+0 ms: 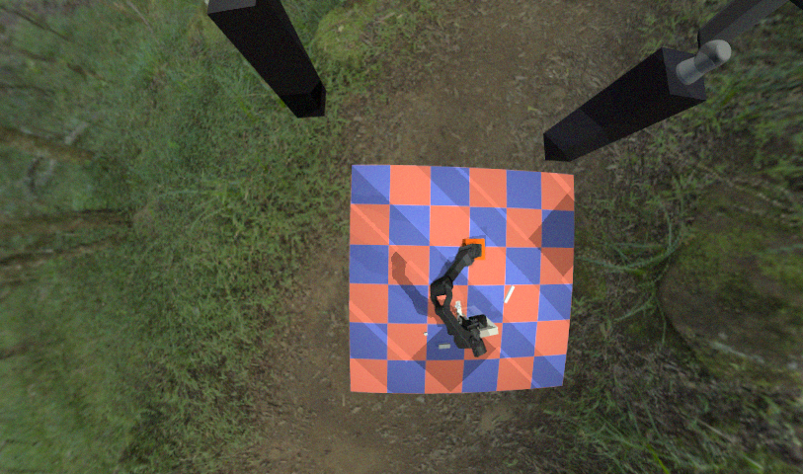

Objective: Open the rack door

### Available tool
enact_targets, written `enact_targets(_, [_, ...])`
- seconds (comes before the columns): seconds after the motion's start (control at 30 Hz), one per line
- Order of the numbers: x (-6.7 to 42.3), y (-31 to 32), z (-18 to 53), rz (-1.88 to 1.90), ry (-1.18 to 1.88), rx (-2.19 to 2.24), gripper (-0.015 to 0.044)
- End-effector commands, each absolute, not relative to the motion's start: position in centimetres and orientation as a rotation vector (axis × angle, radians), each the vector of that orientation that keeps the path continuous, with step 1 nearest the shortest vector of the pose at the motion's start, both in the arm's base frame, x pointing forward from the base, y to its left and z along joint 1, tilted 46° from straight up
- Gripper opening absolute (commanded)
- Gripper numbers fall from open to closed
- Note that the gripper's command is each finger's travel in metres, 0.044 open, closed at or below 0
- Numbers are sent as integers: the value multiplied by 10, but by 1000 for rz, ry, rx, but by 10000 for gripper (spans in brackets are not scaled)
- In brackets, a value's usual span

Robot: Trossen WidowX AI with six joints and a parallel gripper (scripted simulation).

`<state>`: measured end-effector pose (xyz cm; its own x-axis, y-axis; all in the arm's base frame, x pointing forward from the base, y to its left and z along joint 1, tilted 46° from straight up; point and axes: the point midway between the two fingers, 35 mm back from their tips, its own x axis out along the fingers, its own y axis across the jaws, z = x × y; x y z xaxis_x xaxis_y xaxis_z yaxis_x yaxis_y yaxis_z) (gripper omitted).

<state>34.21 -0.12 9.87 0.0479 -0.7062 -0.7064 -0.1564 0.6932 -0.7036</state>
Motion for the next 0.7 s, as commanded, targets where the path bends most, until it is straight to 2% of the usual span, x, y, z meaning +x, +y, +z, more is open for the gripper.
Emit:
enact_targets(0.0, [342,-4,98,-486,1491,-752,271])
enact_targets(0.2, [342,-4,98,-486,1491,-752,114])
enact_targets(0.67, [342,-4,98,-486,1491,-752,25])
